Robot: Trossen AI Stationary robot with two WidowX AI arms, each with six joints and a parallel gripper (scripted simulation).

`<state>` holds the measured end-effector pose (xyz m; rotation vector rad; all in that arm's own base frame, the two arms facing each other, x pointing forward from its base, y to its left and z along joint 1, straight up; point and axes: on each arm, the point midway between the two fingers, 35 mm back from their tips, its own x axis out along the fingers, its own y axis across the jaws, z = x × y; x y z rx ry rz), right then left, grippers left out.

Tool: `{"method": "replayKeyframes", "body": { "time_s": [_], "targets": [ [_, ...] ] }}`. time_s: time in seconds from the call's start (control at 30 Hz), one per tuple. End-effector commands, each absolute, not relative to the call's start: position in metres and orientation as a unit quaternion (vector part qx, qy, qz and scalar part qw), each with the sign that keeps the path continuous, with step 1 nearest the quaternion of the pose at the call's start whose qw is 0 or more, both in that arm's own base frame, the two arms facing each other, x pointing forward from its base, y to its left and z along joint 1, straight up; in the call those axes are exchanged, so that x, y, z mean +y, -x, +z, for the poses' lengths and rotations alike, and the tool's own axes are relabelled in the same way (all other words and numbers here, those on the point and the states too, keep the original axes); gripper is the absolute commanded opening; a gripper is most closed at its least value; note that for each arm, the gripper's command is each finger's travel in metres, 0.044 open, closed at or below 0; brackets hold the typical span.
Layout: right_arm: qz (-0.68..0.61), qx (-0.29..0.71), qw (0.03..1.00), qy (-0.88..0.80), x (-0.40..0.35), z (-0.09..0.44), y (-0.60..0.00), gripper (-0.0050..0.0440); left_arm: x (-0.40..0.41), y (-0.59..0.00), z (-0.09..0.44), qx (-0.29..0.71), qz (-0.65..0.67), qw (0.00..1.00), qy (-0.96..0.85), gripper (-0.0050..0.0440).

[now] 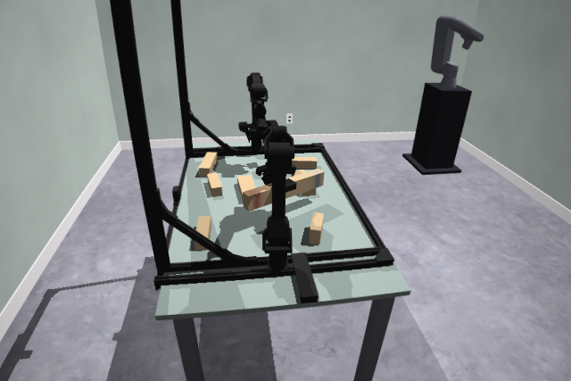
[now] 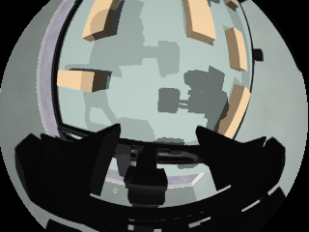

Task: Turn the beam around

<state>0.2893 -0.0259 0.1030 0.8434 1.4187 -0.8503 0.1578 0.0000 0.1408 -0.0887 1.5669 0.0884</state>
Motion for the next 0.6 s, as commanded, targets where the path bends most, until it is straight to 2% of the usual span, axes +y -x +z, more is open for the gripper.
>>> {"method": "replayKeyframes", "body": {
  "time_s": [0.0, 0.57],
  "targets": [
    [-0.352, 0.613, 0.613, -0.352, -0.0278, 0.1078, -0.2959, 0.0, 0.0, -0.1575, 0.1409, 0.706, 0.041, 0.706, 0.041, 0.044],
    [-0.302, 0.64, 0.64, -0.302, -0.0304, 0.1078, -0.3036, 0.0, 0.0, -0.1575, 0.1409, 0.706, 0.041, 0.706, 0.041, 0.044]
  ]
}}
